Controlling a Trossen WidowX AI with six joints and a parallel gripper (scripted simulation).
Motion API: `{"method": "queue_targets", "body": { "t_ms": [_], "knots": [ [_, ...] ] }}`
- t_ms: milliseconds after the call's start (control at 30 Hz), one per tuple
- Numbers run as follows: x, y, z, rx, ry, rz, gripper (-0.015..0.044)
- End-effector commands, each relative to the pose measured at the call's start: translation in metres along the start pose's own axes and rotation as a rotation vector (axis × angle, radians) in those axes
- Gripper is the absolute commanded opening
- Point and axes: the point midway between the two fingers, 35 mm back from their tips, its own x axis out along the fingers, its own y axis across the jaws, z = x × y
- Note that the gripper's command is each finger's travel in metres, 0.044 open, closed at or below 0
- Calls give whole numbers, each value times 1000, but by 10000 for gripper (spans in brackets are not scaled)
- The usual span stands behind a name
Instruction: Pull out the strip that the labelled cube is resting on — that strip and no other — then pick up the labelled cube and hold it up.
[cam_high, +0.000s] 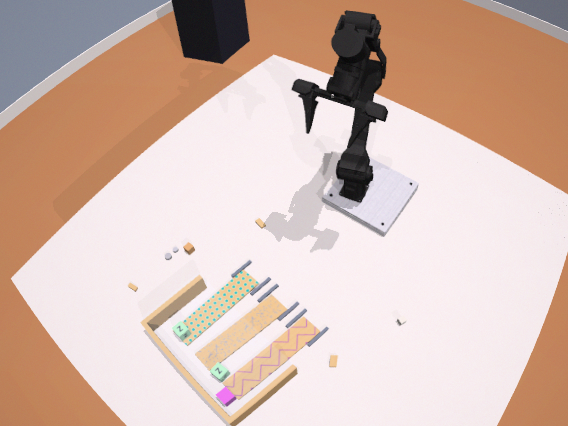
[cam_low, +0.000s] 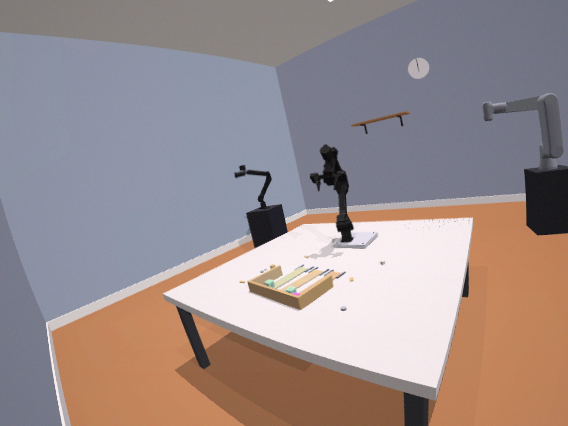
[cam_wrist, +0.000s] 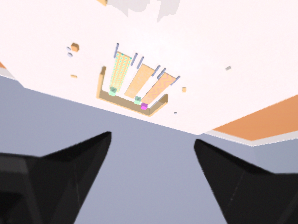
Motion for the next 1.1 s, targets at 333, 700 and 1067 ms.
{"method": "queue_targets", "body": {
  "t_ms": [333, 700, 1067],
  "knots": [
    [71, 2, -31, 994, 73, -3, 400],
    [149, 20, -40, 2113, 166, -97, 400],
    [199, 29, -31, 2827, 177, -225, 400]
  ]
}}
